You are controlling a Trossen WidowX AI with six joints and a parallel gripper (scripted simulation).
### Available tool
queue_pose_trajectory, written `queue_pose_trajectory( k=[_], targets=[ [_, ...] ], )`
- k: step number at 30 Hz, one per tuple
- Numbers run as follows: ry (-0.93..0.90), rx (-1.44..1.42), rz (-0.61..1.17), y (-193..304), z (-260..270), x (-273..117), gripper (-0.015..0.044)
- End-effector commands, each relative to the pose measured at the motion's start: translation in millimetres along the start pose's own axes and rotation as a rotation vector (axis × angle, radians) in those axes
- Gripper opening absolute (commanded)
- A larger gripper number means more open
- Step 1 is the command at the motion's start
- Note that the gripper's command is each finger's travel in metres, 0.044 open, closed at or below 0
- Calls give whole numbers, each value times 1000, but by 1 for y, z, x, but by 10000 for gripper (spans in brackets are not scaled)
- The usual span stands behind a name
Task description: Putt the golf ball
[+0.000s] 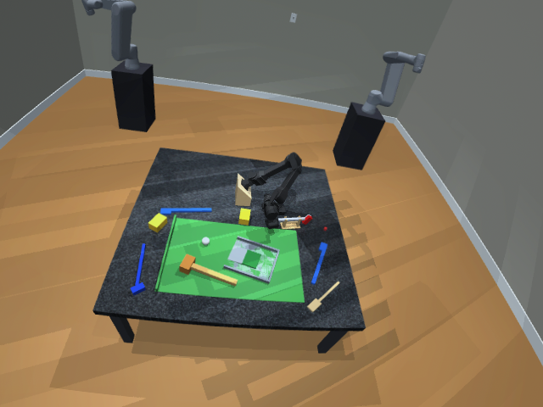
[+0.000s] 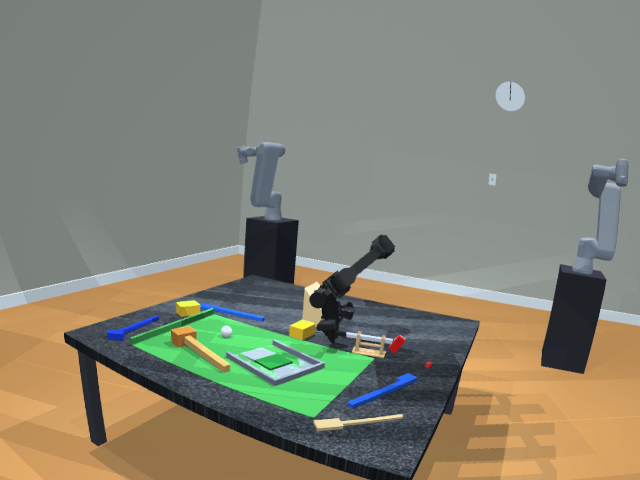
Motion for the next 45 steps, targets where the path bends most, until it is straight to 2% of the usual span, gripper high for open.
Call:
queue_pose_trajectory(
  k=[1,5,11,35,37,45],
  targets=[
    [1,-2,0,0,0,-1,151],
    [1,-2,0,0,0,-1,46],
    [1,-2,1,0,0,-1,0],
    [-2,2,4,-25,-1,-97,0],
    [-7,35,13,-17,-1,-90,0],
    [33,353,86,35,-8,-112,0]
  ],
)
Point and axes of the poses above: the point midway between the two fingers, 35 mm back from their tips, its own x axis out along the fingers, its own z axis across the jaws, y = z × x, the point moved 3 cm from there along -x, back along the fingers, and after that the axes turned 2 degrees about -x, right-handed, at the moved point
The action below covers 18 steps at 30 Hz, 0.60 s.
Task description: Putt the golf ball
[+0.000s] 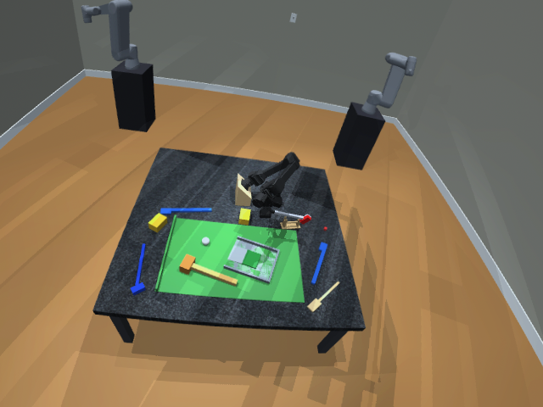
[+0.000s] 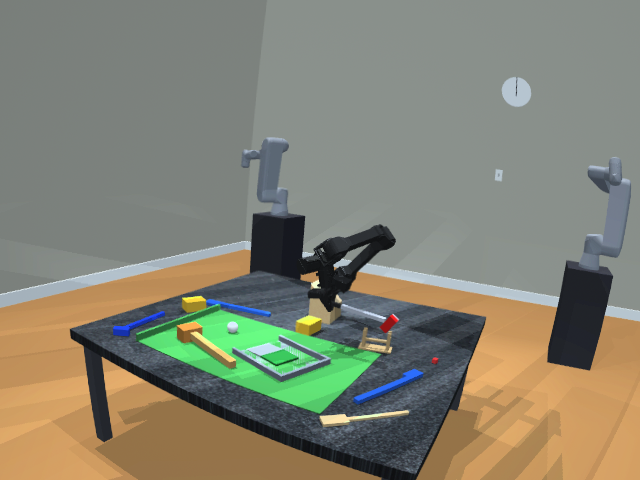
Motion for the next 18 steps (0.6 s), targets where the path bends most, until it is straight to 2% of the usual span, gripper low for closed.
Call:
queue_pose_trajectory(
  k=[1,18],
  targets=[
    [32,128,25,21,-9,-12,0],
    [129,810,110,140,-13,-55,0]
  ],
)
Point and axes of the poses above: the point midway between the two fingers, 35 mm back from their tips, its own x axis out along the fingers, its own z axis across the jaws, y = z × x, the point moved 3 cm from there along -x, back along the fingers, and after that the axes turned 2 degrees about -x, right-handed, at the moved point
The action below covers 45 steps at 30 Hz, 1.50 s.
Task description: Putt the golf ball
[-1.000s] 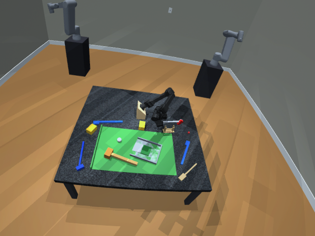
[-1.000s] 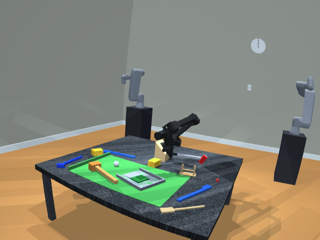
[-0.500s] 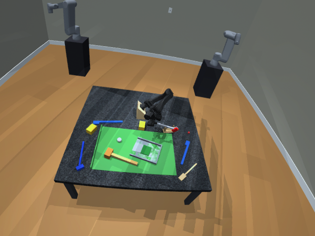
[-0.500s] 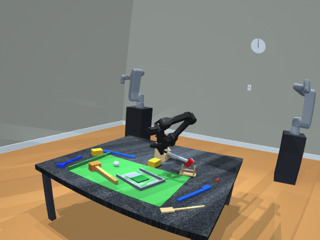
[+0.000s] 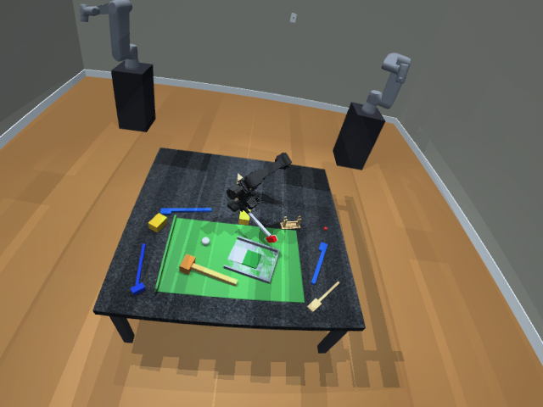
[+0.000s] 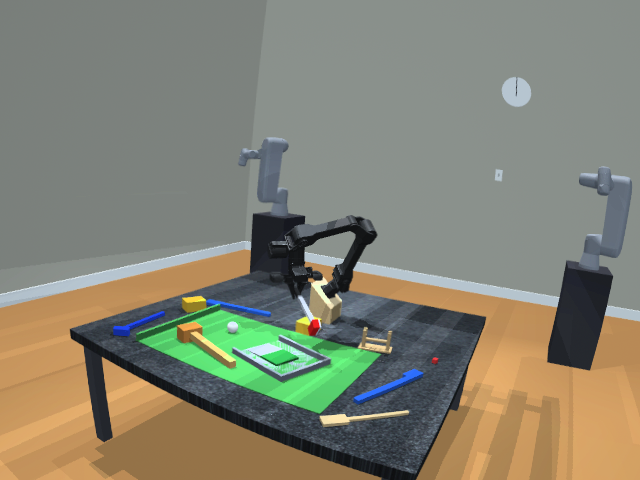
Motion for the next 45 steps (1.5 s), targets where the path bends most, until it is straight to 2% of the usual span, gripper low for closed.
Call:
queue_pose_trajectory(
  k=[1,23,29,37,45],
  targets=[
    [28,141,4,21,-17,-8,0],
    [70,1065,40,180,-66,-16,0],
    [70,1092,40,185,-67,-13,0],
    [70,1092,40,187,-68,21,0],
    [69,1092,39,188,-69,30,0]
  ],
)
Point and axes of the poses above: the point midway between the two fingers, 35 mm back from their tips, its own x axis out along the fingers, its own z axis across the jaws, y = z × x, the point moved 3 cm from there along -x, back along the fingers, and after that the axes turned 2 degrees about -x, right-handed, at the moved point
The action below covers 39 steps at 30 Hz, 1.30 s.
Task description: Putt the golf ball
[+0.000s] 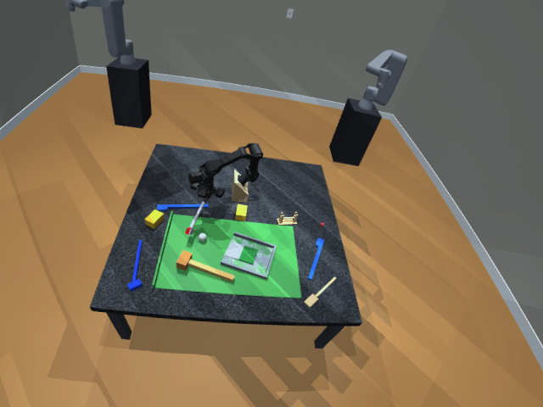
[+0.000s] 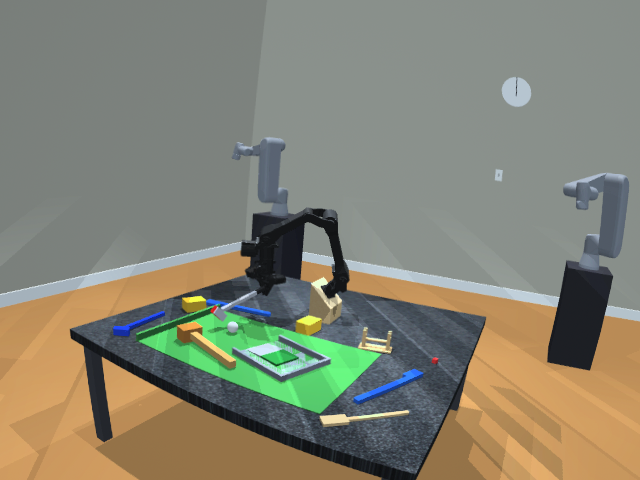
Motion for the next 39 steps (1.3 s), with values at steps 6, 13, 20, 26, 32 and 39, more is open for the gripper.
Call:
queue_pose_trajectory(
  k=[6,13,20,26,32,39],
  targets=[
    [0,1,-10,-1,0,11,0],
    [-1,1,-10,-1,0,23,0],
    [2,-2,-3,-1,0,24,0],
    [2,-2,-3,-1,0,24,0],
    [2,0,-8,-1,-18,25,0],
    [2,1,-11,0,-30,26,0]
  ],
)
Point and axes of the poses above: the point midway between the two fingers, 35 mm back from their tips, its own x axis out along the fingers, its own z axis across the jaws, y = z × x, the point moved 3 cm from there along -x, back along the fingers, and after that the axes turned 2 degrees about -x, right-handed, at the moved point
